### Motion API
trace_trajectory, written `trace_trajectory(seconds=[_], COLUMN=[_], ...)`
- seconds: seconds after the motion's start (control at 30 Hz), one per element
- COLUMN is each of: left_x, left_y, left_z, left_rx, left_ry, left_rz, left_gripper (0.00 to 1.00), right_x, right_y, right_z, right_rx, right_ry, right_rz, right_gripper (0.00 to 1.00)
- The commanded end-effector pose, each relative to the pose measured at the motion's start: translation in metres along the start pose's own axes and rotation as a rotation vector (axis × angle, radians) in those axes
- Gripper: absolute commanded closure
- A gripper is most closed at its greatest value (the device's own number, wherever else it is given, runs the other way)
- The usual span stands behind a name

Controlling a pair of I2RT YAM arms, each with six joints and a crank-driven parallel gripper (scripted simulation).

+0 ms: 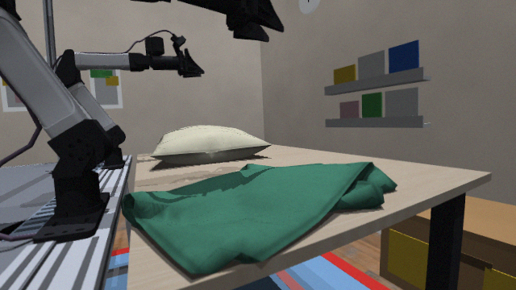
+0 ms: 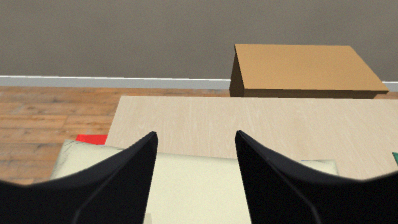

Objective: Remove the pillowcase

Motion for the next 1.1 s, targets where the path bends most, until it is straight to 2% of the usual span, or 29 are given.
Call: trace_trajectory(seconds=[0.0,0.07,0.1,0.13,0.23,0.3,0.37,0.47,0.63,0.73,0.83,0.97,1.07], left_x=[0.004,0.004,0.003,0.003,0.003,0.003,0.003,0.003,0.003,0.002,0.002,0.002,0.002], left_y=[0.005,0.005,0.006,0.004,0.003,0.003,0.004,0.004,0.004,0.004,0.004,0.004,0.004], left_z=[0.022,0.022,0.021,0.019,0.019,0.020,0.020,0.020,0.021,0.021,0.021,0.021,0.021], left_rx=[-0.058,-0.058,-0.057,-0.048,-0.052,-0.053,-0.051,-0.049,-0.053,-0.051,-0.054,-0.053,-0.054], left_ry=[0.008,0.008,0.012,0.011,0.009,0.009,0.010,0.010,0.010,0.011,0.011,0.011,0.011], left_rz=[0.014,0.014,0.012,0.011,0.011,0.011,0.010,0.009,0.010,0.009,0.009,0.009,0.008], left_gripper=[0.37,0.37,0.37,0.37,0.37,0.37,0.37,0.37,0.37,0.37,0.37,0.37,0.37], right_x=[0.005,0.008,0.012,0.014,0.015,0.016,0.014,0.016,0.018,0.019,0.019,0.021,0.020], right_y=[-0.010,-0.015,-0.016,-0.017,-0.019,-0.019,-0.011,-0.011,-0.013,-0.009,-0.011,-0.009,-0.010], right_z=[0.021,0.015,0.026,0.026,0.005,0.000,0.011,0.019,0.014,0.024,0.020,0.025,0.017], right_rx=[-0.108,-0.109,-0.152,-0.153,-0.066,-0.037,-0.079,-0.116,-0.096,-0.132,-0.104,-0.127,-0.103], right_ry=[-0.038,-0.056,-0.075,-0.080,-0.045,-0.031,-0.033,-0.043,-0.050,-0.051,-0.053,-0.054,-0.056], right_rz=[-0.072,-0.081,-0.088,-0.088,-0.053,-0.041,-0.044,-0.024,-0.019,-0.012,-0.015,-0.006,-0.007], right_gripper=[0.37,0.37,0.37,0.37,0.37,0.37,0.37,0.37,0.37,0.37,0.37,0.37,0.37])
Point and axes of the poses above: on each arm, the point where the finger pads meet when closed, its own y axis back along the fingers, its own x axis across the jaws, z = x × y, the point moved 9 cm from there along y, back along the fingers, and after that the axes turned 10 degrees about -y, right-handed, at the moved point
